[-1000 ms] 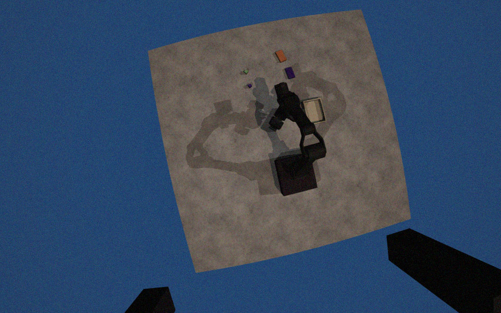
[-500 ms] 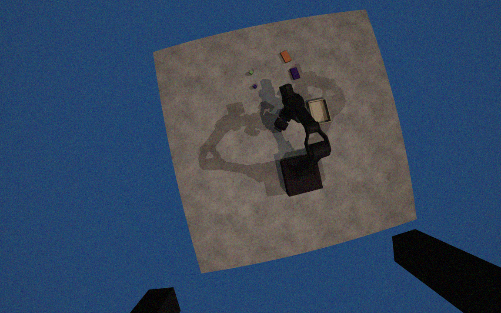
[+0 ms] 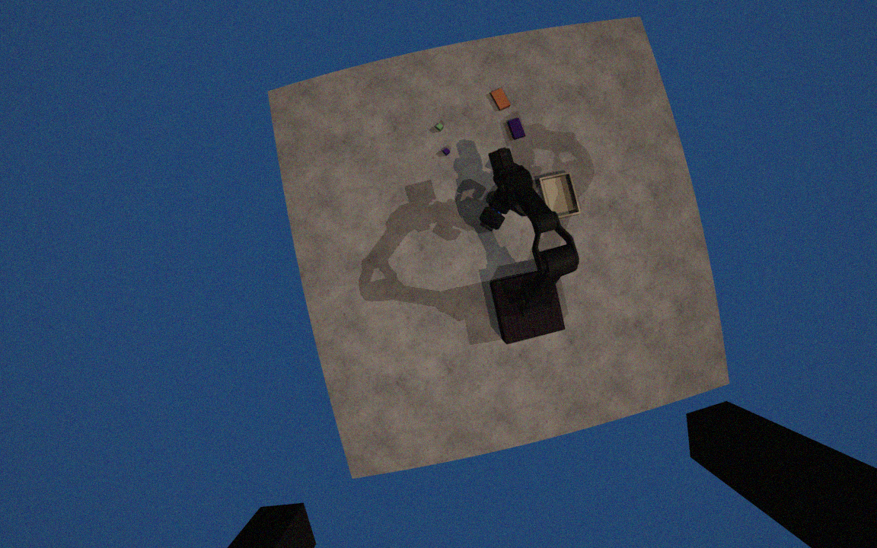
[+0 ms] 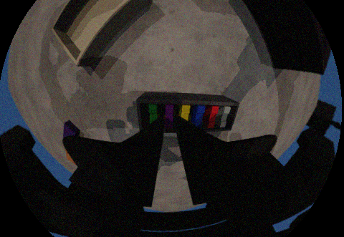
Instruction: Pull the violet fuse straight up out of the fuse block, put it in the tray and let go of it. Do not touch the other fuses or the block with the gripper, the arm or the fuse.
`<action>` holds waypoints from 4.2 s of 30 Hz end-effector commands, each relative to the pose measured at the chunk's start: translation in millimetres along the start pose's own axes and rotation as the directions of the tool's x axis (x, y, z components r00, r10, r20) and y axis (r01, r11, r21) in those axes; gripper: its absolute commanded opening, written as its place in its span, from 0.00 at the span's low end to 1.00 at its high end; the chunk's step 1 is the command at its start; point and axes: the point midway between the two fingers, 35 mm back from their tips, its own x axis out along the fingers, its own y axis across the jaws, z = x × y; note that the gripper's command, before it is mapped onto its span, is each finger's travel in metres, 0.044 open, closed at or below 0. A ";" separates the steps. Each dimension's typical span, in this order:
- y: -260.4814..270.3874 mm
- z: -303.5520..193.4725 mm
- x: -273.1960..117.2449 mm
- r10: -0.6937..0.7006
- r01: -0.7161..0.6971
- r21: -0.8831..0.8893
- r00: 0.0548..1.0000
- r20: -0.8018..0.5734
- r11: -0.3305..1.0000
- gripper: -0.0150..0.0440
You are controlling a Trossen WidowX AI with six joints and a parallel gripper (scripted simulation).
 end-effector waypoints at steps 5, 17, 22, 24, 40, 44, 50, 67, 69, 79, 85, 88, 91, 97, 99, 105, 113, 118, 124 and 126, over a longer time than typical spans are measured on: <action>0.6 0.6 2.7 0.004 -0.004 0.000 1.000 0.003 1.000 0.36; 0.5 0.7 10.4 0.004 -0.004 0.000 1.000 0.003 1.000 0.36; 0.1 -0.1 9.6 0.001 -0.001 0.002 1.000 0.000 1.000 0.33; 0.1 -0.1 9.6 0.001 -0.001 0.002 1.000 0.000 1.000 0.31; 0.3 -0.2 6.5 0.001 -0.001 0.002 1.000 0.000 1.000 0.25; 0.4 -0.2 4.5 0.001 -0.001 0.002 1.000 0.000 1.000 0.25; 0.5 -0.3 1.6 0.001 -0.001 0.002 1.000 0.000 1.000 0.25; 0.7 -0.4 -6.7 0.002 -0.002 0.001 1.000 0.001 1.000 0.25; 0.7 -0.4 -7.7 0.002 -0.002 0.001 1.000 0.001 1.000 0.25; 0.7 -0.3 -12.6 0.002 -0.002 0.001 1.000 0.001 1.000 0.25; 0.7 -0.3 -15.6 0.003 -0.003 0.001 1.000 0.001 1.000 0.25; 0.7 -0.2 -17.1 0.003 -0.003 0.001 1.000 0.002 1.000 0.25; 0.7 -0.2 -18.6 0.003 -0.003 0.001 1.000 0.002 1.000 0.25; 0.6 -0.1 -21.5 0.003 -0.003 0.000 1.000 0.002 1.000 0.25; 0.6 0.0 -22.5 0.003 -0.003 0.000 1.000 0.002 1.000 0.25; 0.5 0.1 -25.5 0.003 -0.003 0.000 1.000 0.002 1.000 0.25; 0.5 0.2 -30.4 0.004 -0.004 0.000 1.000 0.002 1.000 0.25; 0.5 0.0 -38.7 0.004 -0.004 0.000 1.000 0.002 1.000 0.25; 0.4 0.1 -48.6 0.004 -0.004 0.000 1.000 0.002 1.000 0.25; 0.3 0.2 -50.8 0.004 -0.004 0.000 1.000 0.002 1.000 0.25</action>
